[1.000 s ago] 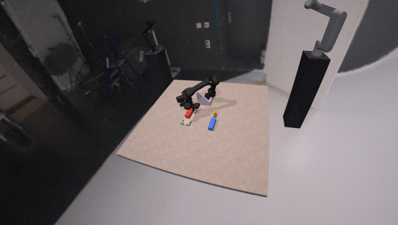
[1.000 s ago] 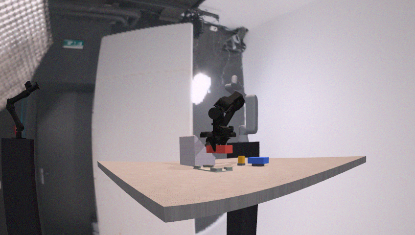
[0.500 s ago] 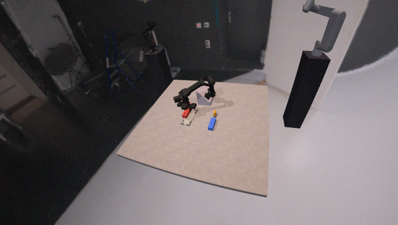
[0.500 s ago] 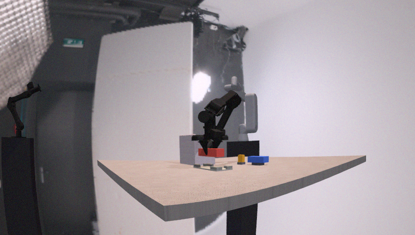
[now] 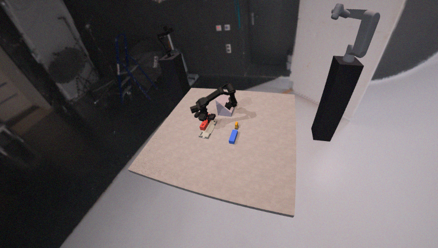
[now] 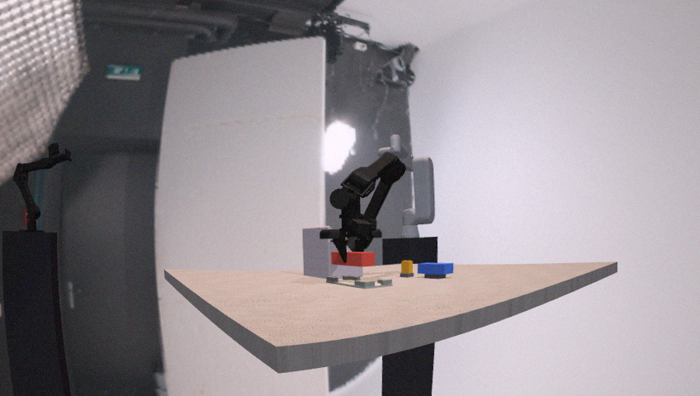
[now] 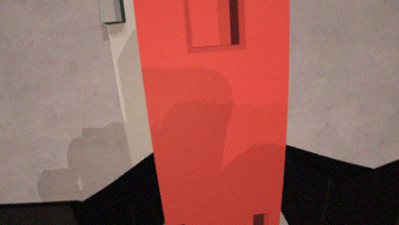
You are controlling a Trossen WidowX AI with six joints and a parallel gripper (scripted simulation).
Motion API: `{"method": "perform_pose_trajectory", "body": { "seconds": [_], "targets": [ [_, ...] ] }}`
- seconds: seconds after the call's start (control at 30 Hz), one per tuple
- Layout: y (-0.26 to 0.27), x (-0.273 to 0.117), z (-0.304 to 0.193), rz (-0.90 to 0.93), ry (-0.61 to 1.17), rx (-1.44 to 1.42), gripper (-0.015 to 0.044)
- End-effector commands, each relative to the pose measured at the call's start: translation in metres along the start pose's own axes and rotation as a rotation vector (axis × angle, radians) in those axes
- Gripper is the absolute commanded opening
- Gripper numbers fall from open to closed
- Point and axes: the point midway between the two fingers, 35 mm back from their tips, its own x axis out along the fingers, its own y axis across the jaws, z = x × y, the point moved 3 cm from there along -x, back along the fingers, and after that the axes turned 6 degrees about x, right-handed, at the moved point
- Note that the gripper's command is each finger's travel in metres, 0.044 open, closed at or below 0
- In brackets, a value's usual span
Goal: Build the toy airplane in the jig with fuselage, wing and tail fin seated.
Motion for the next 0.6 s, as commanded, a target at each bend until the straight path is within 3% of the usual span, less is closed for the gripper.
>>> {"method": "perform_pose_trajectory", "body": {
  "seconds": [0.0,0.57],
  "targets": [
    [-0.001,0.0,0.0,-0.004,0.001,-0.007,0.0195],
    [-0.001,0.014,0.0,-0.004,0.0,-0.007,0.0195]
  ]
}}
